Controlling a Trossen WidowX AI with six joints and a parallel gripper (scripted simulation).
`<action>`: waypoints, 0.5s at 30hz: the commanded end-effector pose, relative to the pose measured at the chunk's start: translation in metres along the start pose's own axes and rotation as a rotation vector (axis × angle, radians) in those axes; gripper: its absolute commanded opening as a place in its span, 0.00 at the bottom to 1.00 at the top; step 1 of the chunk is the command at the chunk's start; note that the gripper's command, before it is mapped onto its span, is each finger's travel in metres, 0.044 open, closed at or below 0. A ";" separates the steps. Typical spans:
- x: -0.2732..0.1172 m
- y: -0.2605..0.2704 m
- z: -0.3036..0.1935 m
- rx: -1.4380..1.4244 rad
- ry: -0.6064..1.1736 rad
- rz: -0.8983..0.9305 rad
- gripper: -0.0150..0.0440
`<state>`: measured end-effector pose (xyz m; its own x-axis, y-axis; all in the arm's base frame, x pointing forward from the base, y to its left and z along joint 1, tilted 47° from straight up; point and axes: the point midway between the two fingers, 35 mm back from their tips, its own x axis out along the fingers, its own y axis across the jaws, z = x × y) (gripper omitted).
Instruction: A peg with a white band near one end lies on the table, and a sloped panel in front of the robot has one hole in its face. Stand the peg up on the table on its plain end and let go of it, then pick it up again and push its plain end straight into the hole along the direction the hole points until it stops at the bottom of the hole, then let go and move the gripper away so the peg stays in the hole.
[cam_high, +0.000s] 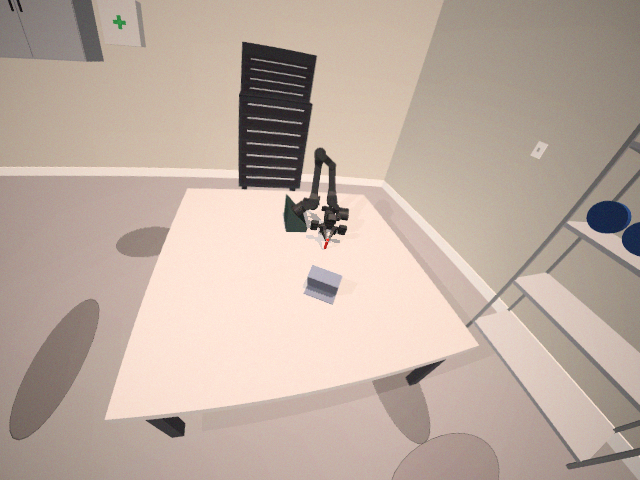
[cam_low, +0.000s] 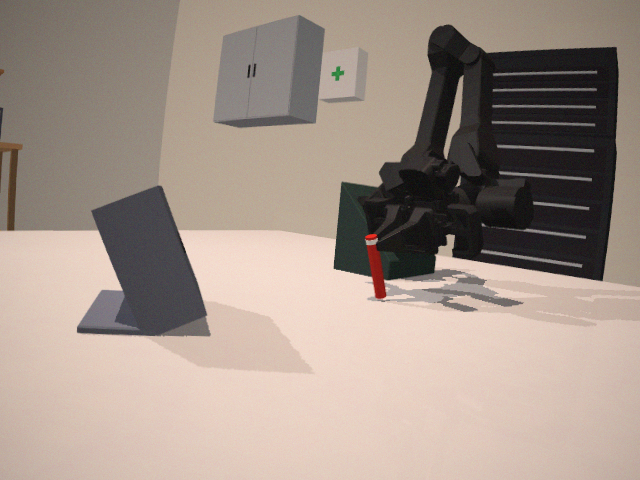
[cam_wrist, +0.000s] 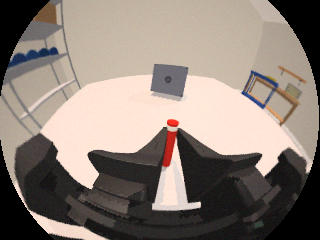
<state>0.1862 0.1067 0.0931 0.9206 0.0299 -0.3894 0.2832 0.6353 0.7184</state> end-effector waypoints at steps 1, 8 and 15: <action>-0.002 -0.001 -0.001 -0.004 -0.039 -0.003 0.34; -0.006 -0.001 -0.004 -0.004 -0.100 -0.003 0.34; -0.010 -0.002 -0.007 -0.004 -0.161 -0.004 0.34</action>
<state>0.1766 0.1094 0.0918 0.9457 -0.0737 -0.3166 0.2892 0.6355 0.7159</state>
